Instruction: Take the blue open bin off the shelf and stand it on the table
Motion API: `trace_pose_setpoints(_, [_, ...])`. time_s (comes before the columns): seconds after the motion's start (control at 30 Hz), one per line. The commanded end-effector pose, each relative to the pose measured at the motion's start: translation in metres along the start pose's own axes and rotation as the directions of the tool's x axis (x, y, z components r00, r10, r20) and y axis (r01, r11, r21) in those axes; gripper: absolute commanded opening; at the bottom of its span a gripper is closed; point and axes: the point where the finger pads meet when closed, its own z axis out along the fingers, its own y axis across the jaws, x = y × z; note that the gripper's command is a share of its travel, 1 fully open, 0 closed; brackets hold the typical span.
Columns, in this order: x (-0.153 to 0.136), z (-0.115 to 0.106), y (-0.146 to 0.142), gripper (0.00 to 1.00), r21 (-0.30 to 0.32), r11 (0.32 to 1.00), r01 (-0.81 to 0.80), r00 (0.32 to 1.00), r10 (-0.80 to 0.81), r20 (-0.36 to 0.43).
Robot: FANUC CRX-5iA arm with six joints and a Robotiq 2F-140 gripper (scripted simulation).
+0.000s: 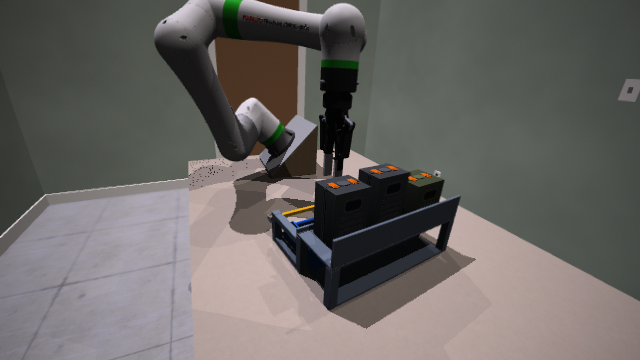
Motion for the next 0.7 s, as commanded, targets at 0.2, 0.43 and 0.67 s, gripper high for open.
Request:
trace_pose_setpoints(0.2, [0.000, 0.000, 0.000, 0.28, 0.000, 1.000, 0.000, 1.000, 0.000, 0.000])
trace_pose_setpoints(0.43, [0.000, 0.000, 0.000, 0.28, 0.000, 1.000, 0.000, 1.000, 0.000, 0.000])
trace_pose_setpoints(0.67, [0.000, 0.024, 0.000, 0.28, 0.000, 1.000, 0.000, 1.000, 0.000, 0.000])
